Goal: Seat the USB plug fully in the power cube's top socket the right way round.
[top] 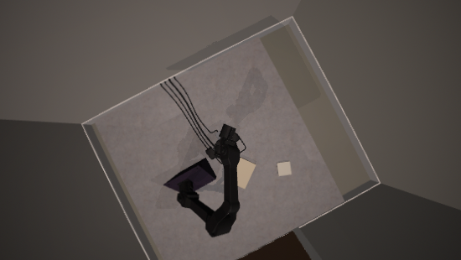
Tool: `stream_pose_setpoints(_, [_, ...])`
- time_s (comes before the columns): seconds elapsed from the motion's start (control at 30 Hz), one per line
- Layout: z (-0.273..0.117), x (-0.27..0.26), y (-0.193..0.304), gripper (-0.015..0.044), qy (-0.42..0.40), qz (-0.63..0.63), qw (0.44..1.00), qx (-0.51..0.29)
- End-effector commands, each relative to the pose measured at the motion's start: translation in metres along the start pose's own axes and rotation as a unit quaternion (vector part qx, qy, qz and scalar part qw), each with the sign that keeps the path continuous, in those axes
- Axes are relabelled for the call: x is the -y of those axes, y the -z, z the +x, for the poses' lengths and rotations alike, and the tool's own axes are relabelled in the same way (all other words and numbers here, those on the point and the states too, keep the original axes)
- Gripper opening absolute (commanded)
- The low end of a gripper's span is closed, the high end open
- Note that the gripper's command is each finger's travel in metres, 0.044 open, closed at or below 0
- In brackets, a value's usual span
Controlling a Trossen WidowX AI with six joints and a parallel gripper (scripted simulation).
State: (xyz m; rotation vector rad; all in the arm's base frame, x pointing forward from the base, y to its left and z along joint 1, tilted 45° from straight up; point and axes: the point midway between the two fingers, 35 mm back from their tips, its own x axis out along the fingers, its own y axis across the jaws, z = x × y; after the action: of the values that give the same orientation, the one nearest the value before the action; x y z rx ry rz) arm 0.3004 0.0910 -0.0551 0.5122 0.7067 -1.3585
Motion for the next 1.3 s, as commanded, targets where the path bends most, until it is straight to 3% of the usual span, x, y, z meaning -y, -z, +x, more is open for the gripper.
stream_pose_setpoints(0.0, [0.000, 0.000, 0.000, 0.0000, 0.000, 0.000, 1.000, 0.000])
stream_pose_setpoints(1.27, [-0.020, 0.000, 0.000, 0.0000, 0.000, 0.000, 1.000, -0.001])
